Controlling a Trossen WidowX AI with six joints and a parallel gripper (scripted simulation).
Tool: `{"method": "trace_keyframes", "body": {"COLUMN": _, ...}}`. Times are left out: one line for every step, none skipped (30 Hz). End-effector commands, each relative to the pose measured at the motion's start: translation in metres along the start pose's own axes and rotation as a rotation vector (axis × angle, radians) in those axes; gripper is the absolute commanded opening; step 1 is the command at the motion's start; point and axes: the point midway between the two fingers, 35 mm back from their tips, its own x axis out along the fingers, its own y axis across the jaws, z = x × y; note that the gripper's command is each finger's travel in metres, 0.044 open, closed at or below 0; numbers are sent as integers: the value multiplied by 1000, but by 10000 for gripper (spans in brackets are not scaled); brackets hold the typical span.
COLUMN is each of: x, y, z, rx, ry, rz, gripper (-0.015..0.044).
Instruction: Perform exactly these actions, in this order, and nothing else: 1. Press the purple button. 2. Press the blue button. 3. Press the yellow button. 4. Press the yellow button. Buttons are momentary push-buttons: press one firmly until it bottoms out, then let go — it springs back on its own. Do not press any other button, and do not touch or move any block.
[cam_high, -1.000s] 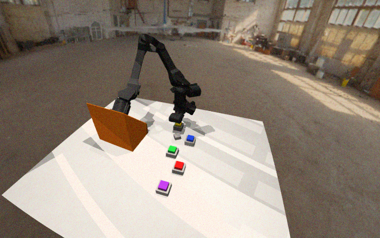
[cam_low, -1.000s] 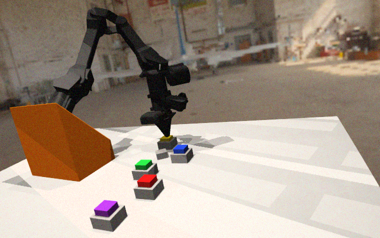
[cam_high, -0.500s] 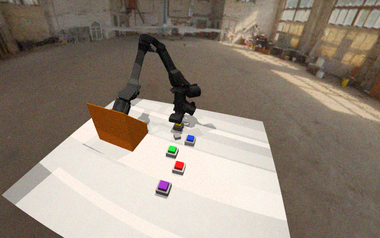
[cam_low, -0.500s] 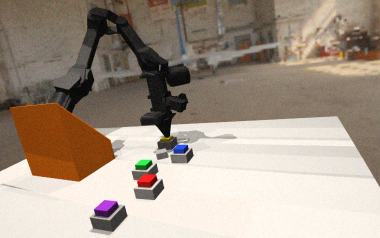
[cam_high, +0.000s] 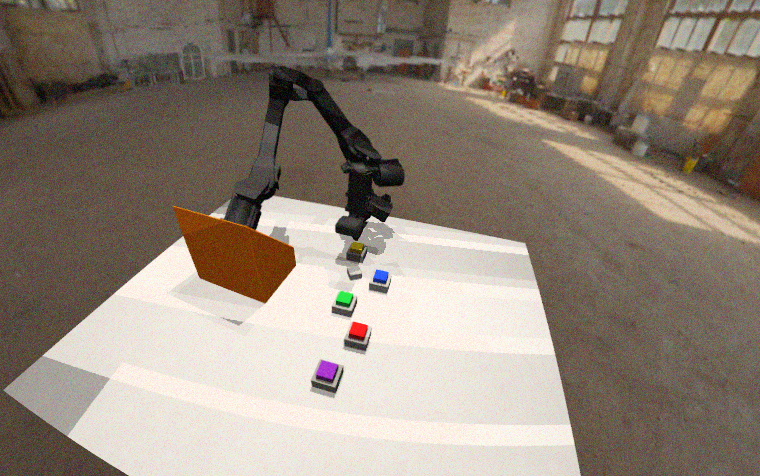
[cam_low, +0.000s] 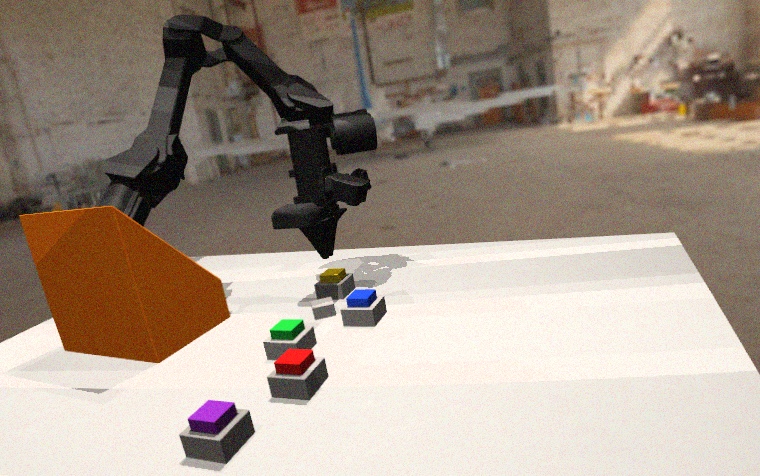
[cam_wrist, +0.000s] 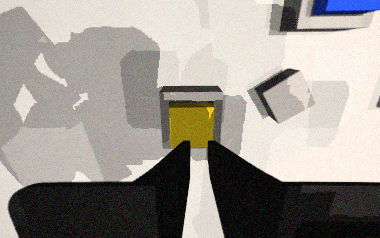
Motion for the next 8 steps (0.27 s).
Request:
{"method": "trace_keyframes", "body": {"x": -29, "y": 1, "z": 14, "rx": -10, "ry": -13, "rz": 1, "gripper": 125}}
{"method": "trace_keyframes", "body": {"x": -42, "y": 0, "z": 19, "rx": -10, "ry": -13, "rz": 1, "gripper": 151}}
{"method": "trace_keyframes", "body": {"x": -52, "y": 0, "z": 22, "rx": -9, "ry": -14, "rz": 3, "gripper": 178}}
{"method": "trace_keyframes", "body": {"x": -59, "y": 0, "z": 24, "rx": -9, "ry": -15, "rz": 4, "gripper": 204}}
{"method": "trace_keyframes", "body": {"x": -61, "y": 0, "z": 24, "rx": -9, "ry": -15, "rz": 5, "gripper": 230}}
{"method": "trace_keyframes", "body": {"x": -61, "y": 0, "z": 24, "rx": -9, "ry": -15, "rz": 5, "gripper": 256}}
{"method": "trace_keyframes", "body": {"x": -61, "y": 0, "z": 24, "rx": -9, "ry": -15, "rz": 5, "gripper": 283}}
{"method": "trace_keyframes", "body": {"x": -61, "y": 0, "z": 24, "rx": -9, "ry": -15, "rz": 5, "gripper": 283}}
